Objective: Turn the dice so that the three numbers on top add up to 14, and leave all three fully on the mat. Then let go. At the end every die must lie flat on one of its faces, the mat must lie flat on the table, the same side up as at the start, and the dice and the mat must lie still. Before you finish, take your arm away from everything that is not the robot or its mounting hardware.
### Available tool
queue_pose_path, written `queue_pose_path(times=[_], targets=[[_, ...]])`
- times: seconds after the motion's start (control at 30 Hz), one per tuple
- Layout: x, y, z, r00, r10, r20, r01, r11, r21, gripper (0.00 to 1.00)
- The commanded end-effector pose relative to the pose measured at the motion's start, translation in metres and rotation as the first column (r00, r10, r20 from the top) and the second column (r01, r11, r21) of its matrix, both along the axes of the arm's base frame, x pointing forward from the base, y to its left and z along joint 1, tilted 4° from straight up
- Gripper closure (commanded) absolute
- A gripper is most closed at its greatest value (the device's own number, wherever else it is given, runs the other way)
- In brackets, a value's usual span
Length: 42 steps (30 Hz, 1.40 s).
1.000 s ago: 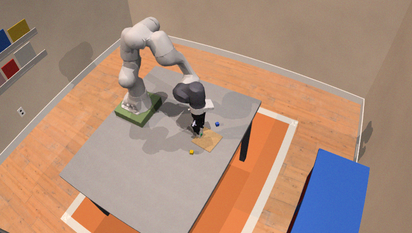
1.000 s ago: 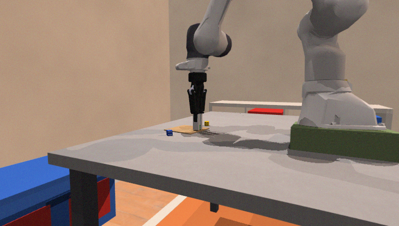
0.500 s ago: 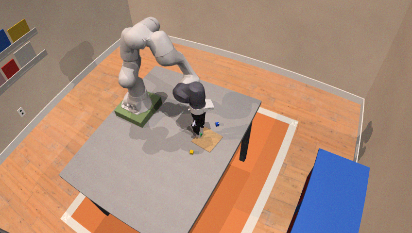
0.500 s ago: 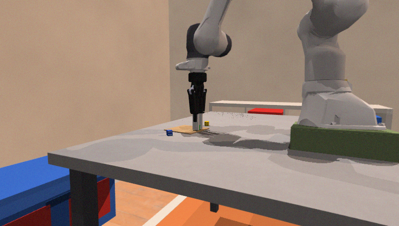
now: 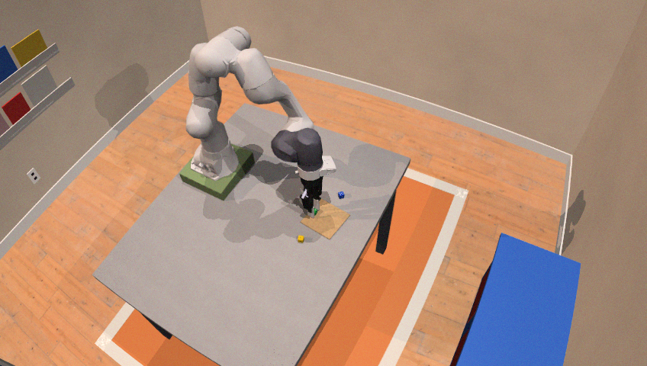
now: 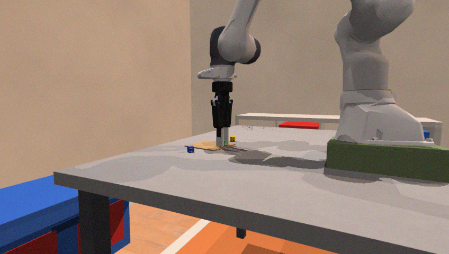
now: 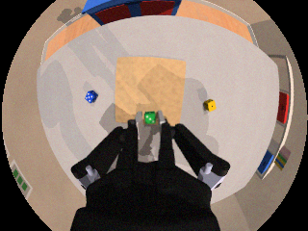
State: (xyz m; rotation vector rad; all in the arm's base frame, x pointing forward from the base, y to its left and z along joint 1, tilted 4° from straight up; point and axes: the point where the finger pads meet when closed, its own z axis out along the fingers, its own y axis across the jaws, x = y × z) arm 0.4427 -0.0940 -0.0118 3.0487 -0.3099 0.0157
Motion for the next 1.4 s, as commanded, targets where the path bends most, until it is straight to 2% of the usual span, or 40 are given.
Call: queue_pose_path(times=[0.0, 0.23, 0.53, 0.6, 0.83, 1.07, 1.1, 1.37], targets=[[0.002, 0.000, 0.000, 1.000, 0.002, 0.003, -0.002, 1.000, 0.000, 0.79], [0.002, 0.000, 0.008, 1.000, 0.002, 0.003, -0.002, 1.000, 0.000, 0.79], [0.001, 0.004, 0.050, 1.000, 0.002, 0.003, -0.002, 1.000, 0.000, 0.79], [0.001, 0.004, 0.050, 1.000, 0.002, 0.003, -0.002, 1.000, 0.000, 0.79], [0.001, 0.006, 0.082, 1.000, 0.002, 0.003, -0.002, 1.000, 0.000, 0.79], [0.001, 0.007, 0.090, 1.000, 0.002, 0.003, -0.002, 1.000, 0.000, 0.79], [0.001, 0.007, 0.090, 1.000, 0.002, 0.003, -0.002, 1.000, 0.000, 0.00], [0.001, 0.007, 0.090, 1.000, 0.002, 0.003, -0.002, 1.000, 0.000, 0.00]])
